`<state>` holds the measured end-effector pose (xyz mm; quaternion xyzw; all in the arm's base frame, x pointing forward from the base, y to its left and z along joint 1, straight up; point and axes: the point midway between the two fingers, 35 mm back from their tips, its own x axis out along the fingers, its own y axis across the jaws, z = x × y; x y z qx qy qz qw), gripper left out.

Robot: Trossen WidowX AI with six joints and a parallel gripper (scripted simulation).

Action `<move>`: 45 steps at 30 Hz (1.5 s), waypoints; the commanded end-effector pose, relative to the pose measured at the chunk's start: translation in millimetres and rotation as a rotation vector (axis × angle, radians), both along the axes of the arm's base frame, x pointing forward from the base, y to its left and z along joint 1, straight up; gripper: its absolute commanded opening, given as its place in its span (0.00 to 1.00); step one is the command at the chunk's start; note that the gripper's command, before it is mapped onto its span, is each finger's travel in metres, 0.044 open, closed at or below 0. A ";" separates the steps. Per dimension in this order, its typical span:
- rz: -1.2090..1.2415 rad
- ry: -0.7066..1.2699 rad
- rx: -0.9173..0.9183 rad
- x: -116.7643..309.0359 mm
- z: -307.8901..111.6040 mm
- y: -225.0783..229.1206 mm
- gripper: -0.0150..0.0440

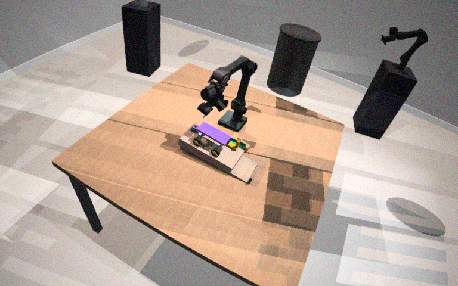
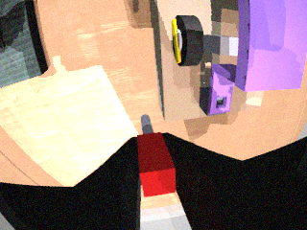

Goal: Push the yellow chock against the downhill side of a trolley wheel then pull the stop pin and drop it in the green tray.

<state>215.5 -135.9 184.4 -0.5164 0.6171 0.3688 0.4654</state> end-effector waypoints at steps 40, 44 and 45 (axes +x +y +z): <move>-0.001 0.000 0.011 28.7 -31.0 160.3 0.25; -0.001 0.000 0.012 30.7 -34.0 176.3 0.25; -0.001 0.000 0.013 31.2 -34.5 179.6 0.25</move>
